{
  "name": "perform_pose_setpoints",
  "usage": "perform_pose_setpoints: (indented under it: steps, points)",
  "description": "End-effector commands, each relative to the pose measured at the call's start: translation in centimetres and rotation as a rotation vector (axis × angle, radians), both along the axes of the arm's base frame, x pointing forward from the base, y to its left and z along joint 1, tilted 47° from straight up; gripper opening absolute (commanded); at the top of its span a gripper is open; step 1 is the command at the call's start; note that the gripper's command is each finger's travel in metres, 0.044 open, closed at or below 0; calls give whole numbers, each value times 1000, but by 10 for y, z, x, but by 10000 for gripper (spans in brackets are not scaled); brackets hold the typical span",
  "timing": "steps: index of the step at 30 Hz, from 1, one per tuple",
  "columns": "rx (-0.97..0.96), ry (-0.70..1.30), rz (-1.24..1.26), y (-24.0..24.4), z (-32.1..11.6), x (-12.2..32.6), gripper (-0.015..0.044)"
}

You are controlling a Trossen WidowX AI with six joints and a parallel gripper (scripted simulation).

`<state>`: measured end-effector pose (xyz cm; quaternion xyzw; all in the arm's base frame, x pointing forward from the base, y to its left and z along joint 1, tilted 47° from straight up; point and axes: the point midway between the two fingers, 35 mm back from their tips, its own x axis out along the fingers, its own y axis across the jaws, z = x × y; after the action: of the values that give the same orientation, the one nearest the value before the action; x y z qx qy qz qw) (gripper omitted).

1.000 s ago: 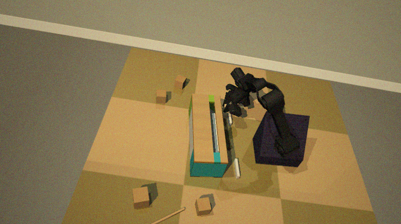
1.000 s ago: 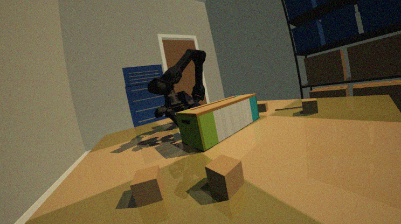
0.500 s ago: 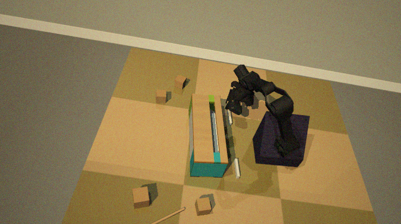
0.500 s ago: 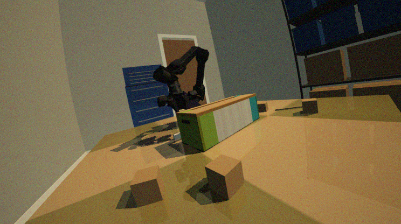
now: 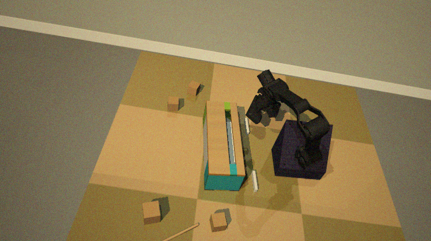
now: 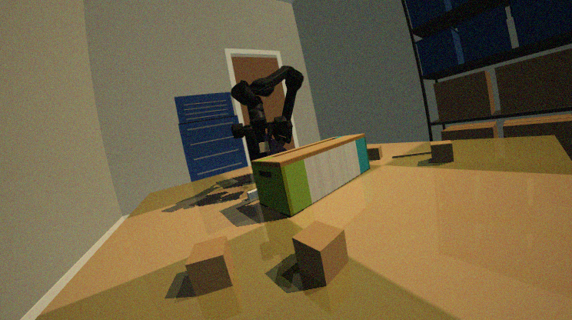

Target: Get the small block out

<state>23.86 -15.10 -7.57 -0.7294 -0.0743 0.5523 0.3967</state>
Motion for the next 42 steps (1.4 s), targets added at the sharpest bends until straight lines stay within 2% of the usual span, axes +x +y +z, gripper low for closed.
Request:
perform_pose_setpoints:
  steps: [1,9,42]
  points:
    - [-5,42,-62,-1,12,-5,0]
    - [-14,113,-179,-2,32,-14,0]
    - [-15,115,-182,-2,33,-14,0]
